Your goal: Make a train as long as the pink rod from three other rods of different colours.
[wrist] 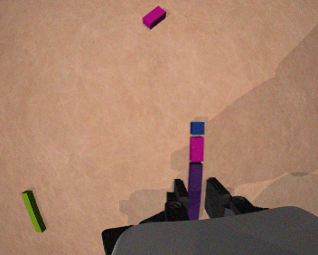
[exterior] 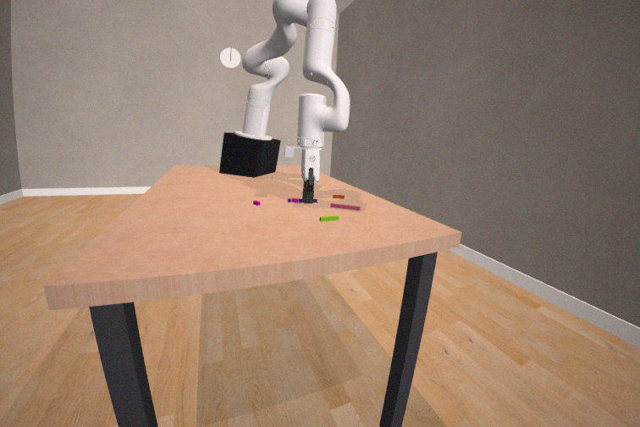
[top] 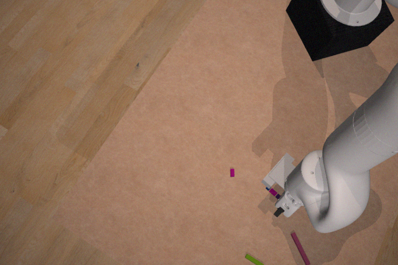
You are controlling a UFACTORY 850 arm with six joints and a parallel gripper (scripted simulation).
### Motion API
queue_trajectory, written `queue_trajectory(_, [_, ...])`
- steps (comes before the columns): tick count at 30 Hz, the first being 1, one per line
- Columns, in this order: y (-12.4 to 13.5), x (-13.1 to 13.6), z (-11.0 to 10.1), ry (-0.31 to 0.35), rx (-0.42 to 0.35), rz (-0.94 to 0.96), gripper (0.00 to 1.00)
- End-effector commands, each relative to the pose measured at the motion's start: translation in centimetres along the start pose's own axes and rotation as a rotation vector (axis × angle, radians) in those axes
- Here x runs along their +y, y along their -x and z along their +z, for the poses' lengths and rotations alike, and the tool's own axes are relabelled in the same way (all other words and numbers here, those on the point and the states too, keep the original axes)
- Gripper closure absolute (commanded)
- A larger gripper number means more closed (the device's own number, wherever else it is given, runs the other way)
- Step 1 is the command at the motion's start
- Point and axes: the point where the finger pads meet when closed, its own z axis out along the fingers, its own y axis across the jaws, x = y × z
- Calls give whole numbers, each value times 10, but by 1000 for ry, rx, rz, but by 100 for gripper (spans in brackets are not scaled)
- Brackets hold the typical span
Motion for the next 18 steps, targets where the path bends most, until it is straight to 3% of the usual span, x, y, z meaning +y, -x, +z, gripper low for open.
queue_trajectory(1, [0, -1, -2, -2, -1, 0, 76])
queue_trajectory(8, [0, -1, -13, -2, -1, 0, 76])
queue_trajectory(18, [0, -1, -63, -2, -1, 0, 76])
